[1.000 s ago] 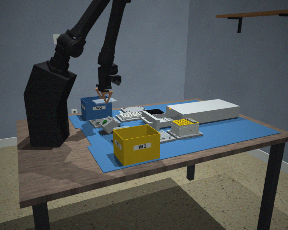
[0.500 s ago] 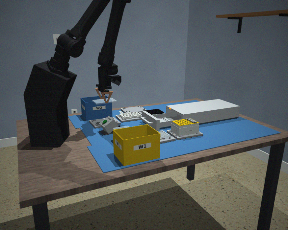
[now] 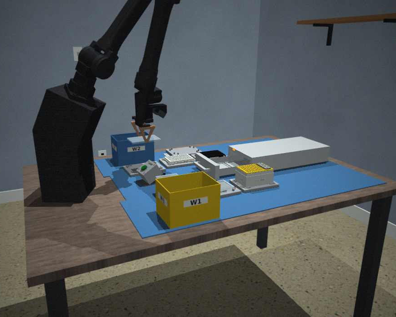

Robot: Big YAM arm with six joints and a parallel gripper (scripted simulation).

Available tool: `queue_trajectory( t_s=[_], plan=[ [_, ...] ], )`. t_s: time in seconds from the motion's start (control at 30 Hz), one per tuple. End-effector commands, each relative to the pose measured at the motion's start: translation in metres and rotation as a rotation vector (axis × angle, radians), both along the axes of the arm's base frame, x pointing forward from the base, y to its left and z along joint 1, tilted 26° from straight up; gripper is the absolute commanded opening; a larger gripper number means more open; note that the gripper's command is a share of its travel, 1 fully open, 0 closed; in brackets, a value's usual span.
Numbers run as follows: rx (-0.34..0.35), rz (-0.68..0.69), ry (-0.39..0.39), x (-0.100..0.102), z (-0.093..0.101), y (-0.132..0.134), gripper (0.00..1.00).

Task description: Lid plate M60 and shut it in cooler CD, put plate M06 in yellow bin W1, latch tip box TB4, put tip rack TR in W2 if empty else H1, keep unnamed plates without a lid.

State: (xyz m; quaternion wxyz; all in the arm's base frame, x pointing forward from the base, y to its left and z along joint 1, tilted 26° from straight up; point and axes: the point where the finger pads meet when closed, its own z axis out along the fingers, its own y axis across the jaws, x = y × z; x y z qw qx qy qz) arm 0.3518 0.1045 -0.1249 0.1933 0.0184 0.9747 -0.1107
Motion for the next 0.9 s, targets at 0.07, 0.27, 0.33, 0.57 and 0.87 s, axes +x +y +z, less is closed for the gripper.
queue_trajectory(
  t_s=[0.07, 0.27, 0.33, 0.57, 0.87],
  plan=[
    [0.019, -0.044, -0.019, 0.007, 0.006, 0.002, 0.00],
    [0.030, -0.059, -0.033, 0.021, 0.015, 0.002, 0.00],
    [0.031, -0.059, -0.033, 0.026, 0.017, 0.003, 0.00],
    [0.022, -0.039, -0.027, 0.044, 0.023, 0.005, 0.00],
    [0.019, -0.039, -0.022, 0.061, 0.028, 0.007, 0.00]
  ],
)
